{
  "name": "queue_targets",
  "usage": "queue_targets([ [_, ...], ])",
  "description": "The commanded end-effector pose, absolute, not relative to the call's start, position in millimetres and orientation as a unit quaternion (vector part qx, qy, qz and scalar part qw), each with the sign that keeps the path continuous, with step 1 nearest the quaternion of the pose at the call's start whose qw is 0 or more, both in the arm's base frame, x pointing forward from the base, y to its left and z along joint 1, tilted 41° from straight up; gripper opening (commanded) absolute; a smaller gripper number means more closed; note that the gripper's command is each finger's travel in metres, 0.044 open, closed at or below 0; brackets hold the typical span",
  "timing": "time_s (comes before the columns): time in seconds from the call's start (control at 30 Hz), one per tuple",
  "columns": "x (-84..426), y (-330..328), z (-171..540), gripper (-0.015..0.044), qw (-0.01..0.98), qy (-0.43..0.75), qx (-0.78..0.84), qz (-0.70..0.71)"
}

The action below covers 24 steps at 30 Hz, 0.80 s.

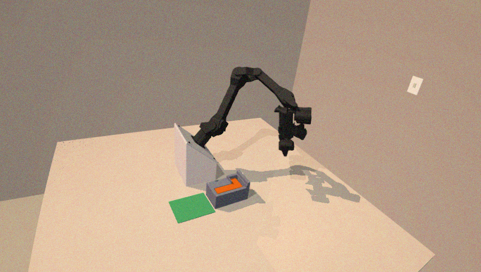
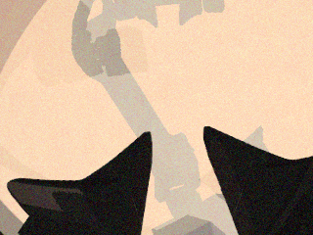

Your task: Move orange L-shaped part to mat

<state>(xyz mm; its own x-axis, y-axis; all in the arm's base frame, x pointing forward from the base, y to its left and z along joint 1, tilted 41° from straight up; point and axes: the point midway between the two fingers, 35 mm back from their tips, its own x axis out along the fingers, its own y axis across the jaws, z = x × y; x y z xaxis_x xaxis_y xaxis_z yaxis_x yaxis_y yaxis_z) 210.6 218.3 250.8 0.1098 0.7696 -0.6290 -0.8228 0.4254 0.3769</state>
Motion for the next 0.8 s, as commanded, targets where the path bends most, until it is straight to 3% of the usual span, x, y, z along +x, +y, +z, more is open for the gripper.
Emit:
queue_targets([
  [0.0, 234, 179, 206, 0.0180, 0.745, 0.481, 0.014, 0.463],
  [0.33, 233, 66, 107, 0.0180, 0.675, 0.650, 0.227, 0.264],
  [0.77, 233, 112, 52, 0.0180, 0.673, 0.652, 0.232, 0.262],
])
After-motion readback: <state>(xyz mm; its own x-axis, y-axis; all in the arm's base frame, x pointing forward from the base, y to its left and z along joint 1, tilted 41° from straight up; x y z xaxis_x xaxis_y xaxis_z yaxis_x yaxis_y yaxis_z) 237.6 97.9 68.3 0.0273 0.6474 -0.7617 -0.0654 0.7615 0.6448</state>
